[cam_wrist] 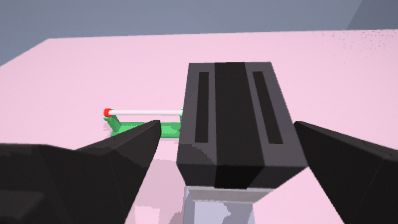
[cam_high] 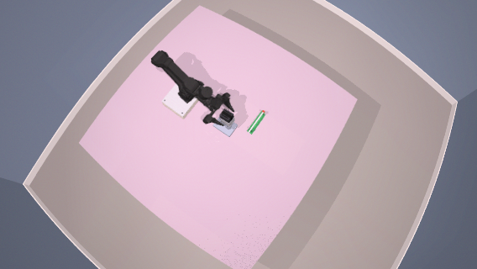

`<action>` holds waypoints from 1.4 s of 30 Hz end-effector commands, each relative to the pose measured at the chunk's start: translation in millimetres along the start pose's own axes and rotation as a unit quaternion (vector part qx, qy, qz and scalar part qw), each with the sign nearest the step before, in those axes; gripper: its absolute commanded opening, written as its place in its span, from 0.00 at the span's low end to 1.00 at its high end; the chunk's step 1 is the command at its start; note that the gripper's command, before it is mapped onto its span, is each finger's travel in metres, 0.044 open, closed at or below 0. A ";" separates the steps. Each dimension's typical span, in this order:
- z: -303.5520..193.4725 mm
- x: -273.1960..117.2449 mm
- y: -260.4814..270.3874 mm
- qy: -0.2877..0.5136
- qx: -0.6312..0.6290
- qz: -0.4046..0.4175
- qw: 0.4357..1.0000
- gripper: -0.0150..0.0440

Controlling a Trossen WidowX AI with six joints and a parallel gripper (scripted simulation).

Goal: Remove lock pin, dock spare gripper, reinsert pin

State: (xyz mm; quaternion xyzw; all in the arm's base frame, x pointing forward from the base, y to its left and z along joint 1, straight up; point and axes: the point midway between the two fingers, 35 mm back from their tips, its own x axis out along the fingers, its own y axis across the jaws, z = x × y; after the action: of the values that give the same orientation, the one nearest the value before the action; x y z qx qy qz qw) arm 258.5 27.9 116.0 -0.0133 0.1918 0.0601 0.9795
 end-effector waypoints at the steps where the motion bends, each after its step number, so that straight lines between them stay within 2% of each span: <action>1: 7.5 -4.4 0.0 0.000 0.000 0.000 1.000 1.00; 42: 62.3 -37.5 0.2 0.009 0.000 0.000 1.000 1.00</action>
State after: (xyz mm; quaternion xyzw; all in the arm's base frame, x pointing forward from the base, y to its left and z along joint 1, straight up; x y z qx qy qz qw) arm 247.4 26.9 181.6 -0.0136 0.2006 0.0600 0.9777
